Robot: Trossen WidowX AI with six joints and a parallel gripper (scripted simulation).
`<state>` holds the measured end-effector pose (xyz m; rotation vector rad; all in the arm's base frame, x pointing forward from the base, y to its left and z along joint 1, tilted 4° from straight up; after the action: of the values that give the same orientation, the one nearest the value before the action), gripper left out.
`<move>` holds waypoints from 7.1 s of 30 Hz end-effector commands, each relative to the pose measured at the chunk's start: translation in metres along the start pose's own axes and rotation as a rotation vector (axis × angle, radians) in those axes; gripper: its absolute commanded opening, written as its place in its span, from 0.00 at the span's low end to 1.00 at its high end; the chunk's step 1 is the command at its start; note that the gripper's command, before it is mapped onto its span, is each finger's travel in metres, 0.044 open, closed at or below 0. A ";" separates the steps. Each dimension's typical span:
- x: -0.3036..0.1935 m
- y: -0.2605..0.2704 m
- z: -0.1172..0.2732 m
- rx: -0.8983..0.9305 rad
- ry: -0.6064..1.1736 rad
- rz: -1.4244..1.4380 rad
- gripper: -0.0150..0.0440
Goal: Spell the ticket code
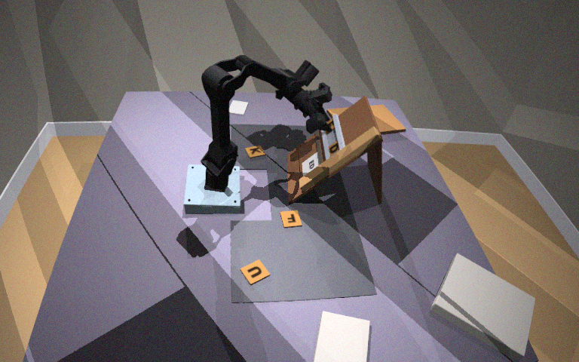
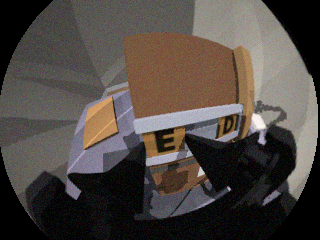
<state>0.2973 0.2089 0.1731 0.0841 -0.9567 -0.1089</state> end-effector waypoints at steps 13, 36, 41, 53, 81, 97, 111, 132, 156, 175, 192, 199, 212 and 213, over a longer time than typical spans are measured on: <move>-0.001 -0.013 0.000 0.001 0.004 0.008 0.25; 0.003 -0.032 0.000 0.000 0.004 0.009 0.25; 0.003 -0.036 0.000 0.000 0.004 0.010 0.25; 0.005 -0.045 0.000 0.000 0.004 0.010 0.25; 0.010 -0.059 0.000 -0.005 0.000 0.005 0.43; 0.011 -0.059 0.017 -0.001 0.004 0.011 0.75; 0.008 -0.057 0.025 -0.001 0.005 0.011 0.75; 0.006 -0.056 0.038 -0.001 0.006 0.011 0.75; 0.008 -0.057 0.043 0.001 0.011 0.018 0.40; 0.026 -0.034 0.031 -0.038 0.282 0.048 0.25; 0.040 -0.018 0.020 -0.123 0.684 0.009 0.25; 0.040 -0.019 0.016 -0.123 0.684 0.009 0.25; 0.039 -0.018 0.010 -0.123 0.683 0.009 0.25; 0.039 -0.018 0.009 -0.123 0.683 0.009 0.25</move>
<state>0.3095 0.1846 0.2101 -0.0006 -0.2722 -0.1258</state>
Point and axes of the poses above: the point midway between the two fingers, 35 mm back from their tips, its own z axis back along the fingers, its own y axis across the jaws, x = y × z, the point moved 2 cm from there along z, back along the fingers, and after that the axes turned 10 degrees about -z, right-handed, at the moved point
